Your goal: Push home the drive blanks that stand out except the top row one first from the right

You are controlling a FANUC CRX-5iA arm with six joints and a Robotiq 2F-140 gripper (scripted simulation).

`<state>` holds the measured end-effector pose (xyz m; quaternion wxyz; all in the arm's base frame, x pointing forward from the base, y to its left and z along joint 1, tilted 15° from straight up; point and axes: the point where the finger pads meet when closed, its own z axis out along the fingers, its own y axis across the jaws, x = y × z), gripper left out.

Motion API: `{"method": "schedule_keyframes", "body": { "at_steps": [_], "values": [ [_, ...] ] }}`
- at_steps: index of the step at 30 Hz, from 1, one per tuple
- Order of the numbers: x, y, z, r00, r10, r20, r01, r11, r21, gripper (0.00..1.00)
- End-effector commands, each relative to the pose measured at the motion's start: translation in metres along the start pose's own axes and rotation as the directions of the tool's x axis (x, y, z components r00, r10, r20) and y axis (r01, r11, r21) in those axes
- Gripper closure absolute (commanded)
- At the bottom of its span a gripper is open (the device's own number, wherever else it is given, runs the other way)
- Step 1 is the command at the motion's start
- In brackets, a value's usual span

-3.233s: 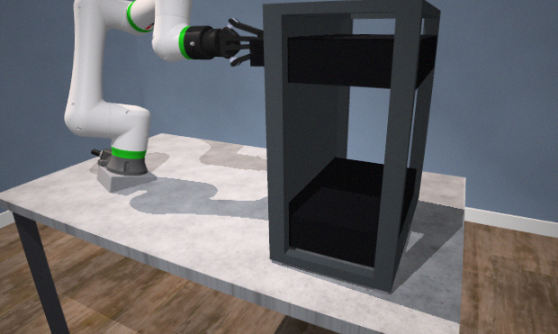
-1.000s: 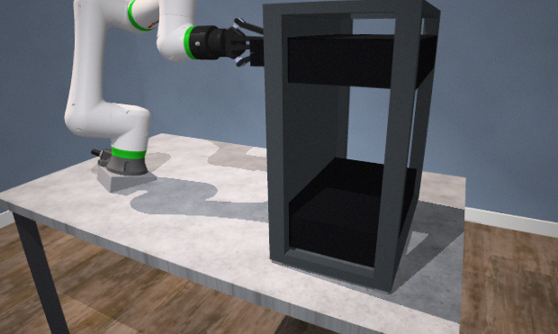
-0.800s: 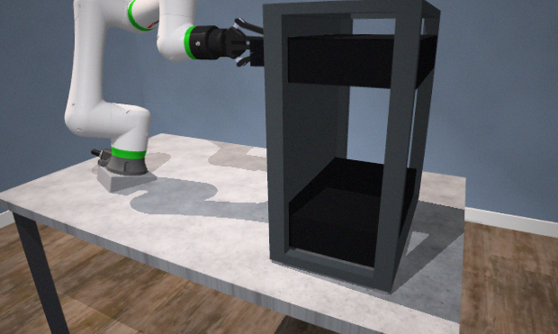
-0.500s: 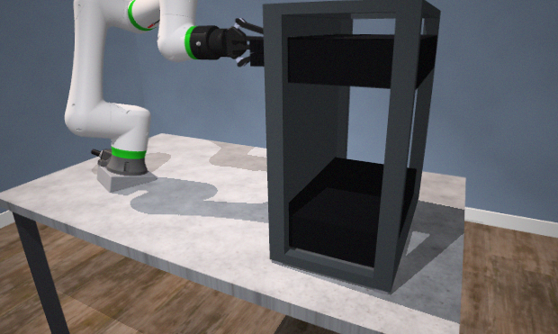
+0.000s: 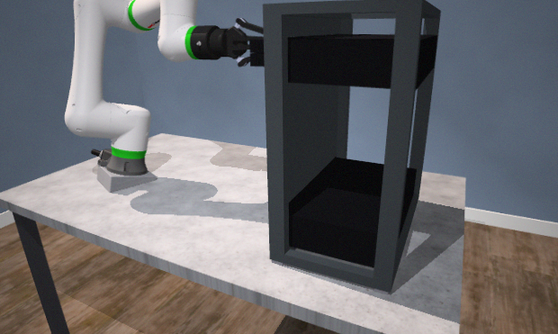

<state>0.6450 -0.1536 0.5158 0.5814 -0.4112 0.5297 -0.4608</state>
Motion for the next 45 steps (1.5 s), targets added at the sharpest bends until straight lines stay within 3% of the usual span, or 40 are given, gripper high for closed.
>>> {"method": "schedule_keyframes", "body": {
  "at_steps": [1, 34, 42, 45],
  "values": [
    [0.0, 0.0, 0.001, 1.0, 0.003, 0.001, -0.003, 1.0, 0.001, 1.0],
    [0.0, 0.0, 0.0, 1.0, 0.003, 0.001, -0.003, 1.0, 0.001, 1.0],
    [0.0, 0.0, -0.02, 1.0, 0.003, 0.001, -0.003, 1.0, 0.001, 1.0],
    [0.0, 0.0, -0.037, 1.0, 0.003, 0.001, -0.003, 1.0, 0.001, 1.0]
  ]
}}
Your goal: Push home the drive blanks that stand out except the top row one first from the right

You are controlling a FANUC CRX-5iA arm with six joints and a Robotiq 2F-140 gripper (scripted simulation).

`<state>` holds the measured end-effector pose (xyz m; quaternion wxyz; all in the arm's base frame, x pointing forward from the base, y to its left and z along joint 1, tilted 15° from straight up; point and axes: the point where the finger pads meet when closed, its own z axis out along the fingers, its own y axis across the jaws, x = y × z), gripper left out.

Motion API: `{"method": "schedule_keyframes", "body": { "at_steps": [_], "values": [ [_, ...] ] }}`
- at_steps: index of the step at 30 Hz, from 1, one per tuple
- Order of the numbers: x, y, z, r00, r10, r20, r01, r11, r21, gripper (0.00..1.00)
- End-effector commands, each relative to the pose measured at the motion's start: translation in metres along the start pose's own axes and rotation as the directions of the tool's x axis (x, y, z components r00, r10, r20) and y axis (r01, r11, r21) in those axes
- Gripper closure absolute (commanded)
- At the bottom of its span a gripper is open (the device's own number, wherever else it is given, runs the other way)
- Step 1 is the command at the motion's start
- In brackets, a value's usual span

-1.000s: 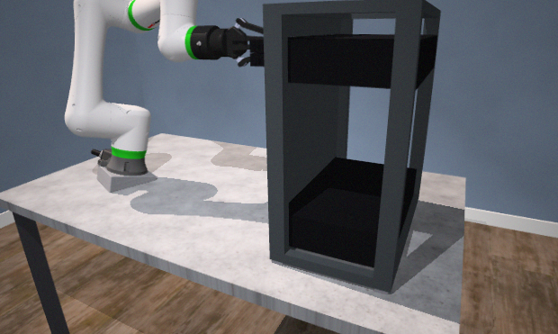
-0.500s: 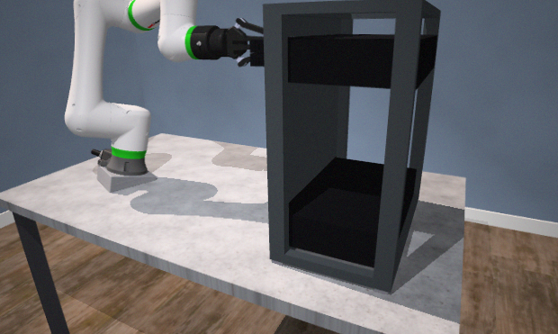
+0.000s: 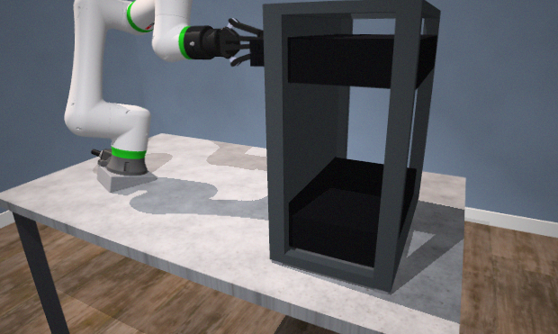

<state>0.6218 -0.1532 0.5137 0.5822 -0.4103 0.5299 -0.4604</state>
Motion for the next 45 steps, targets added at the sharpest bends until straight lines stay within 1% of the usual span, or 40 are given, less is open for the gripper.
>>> {"method": "schedule_keyframes", "body": {
  "at_steps": [1, 5, 9, 18, 23, 29, 31, 41, 45],
  "values": [
    [0.0, 0.0, -0.02, 1.0, 0.0, 0.001, 0.0, 1.0, 0.0, 1.0],
    [0.0, 0.0, -0.042, 1.0, 0.0, 0.001, 0.0, 1.0, 0.0, 1.0],
    [0.0, 0.0, -0.055, 1.0, 0.0, 0.001, 0.0, 1.0, 0.0, 1.0],
    [0.0, 0.0, -0.058, 1.0, 0.0, 0.001, 0.0, 1.0, 0.0, 1.0],
    [0.006, 0.002, -0.058, 1.0, 0.0, 0.001, 0.0, 1.0, 0.0, 1.0],
    [0.027, 0.007, -0.059, 1.0, 0.0, 0.001, 0.0, 1.0, 0.0, 1.0],
    [0.027, 0.007, -0.059, 1.0, 0.0, 0.001, 0.0, 1.0, 0.0, 1.0],
    [0.086, 0.021, -0.06, 1.0, 0.0, 0.001, 0.0, 1.0, 0.0, 1.0],
    [0.103, 0.025, -0.061, 1.0, 0.0, 0.001, 0.0, 1.0, 0.0, 1.0]
  ]
}}
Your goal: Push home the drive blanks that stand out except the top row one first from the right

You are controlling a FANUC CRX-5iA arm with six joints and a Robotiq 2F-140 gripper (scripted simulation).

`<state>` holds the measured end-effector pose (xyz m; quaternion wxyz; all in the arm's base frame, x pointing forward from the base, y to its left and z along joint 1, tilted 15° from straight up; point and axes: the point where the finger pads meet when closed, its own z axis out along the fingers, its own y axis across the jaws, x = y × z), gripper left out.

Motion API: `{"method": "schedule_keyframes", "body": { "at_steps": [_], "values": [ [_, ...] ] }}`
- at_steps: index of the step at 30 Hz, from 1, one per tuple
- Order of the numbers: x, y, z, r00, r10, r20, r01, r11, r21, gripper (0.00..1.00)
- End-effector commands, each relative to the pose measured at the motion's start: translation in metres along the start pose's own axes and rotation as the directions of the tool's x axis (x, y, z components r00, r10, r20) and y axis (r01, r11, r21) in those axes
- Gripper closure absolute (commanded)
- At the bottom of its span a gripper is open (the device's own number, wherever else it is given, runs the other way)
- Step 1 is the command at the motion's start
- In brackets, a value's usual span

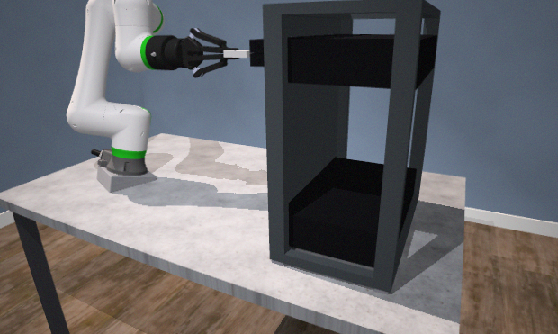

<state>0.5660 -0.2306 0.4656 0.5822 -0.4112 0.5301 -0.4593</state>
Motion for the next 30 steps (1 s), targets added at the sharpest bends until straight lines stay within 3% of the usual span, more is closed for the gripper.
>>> {"method": "schedule_keyframes", "body": {
  "at_steps": [1, 11, 18, 30],
  "values": [
    [0.02, 0.004, -0.001, 1.0, 0.0, -0.001, 0.0, 1.0, 0.002, 1.0],
    [0.025, 0.005, 0.0, 1.0, 0.0, -0.001, 0.0, 1.0, 0.002, 1.0],
    [0.025, 0.005, 0.034, 1.0, 0.0, -0.001, 0.0, 1.0, 0.002, 1.0],
    [0.025, 0.005, 0.038, 1.0, 0.0, -0.001, 0.0, 1.0, 0.002, 1.0]
  ]
}}
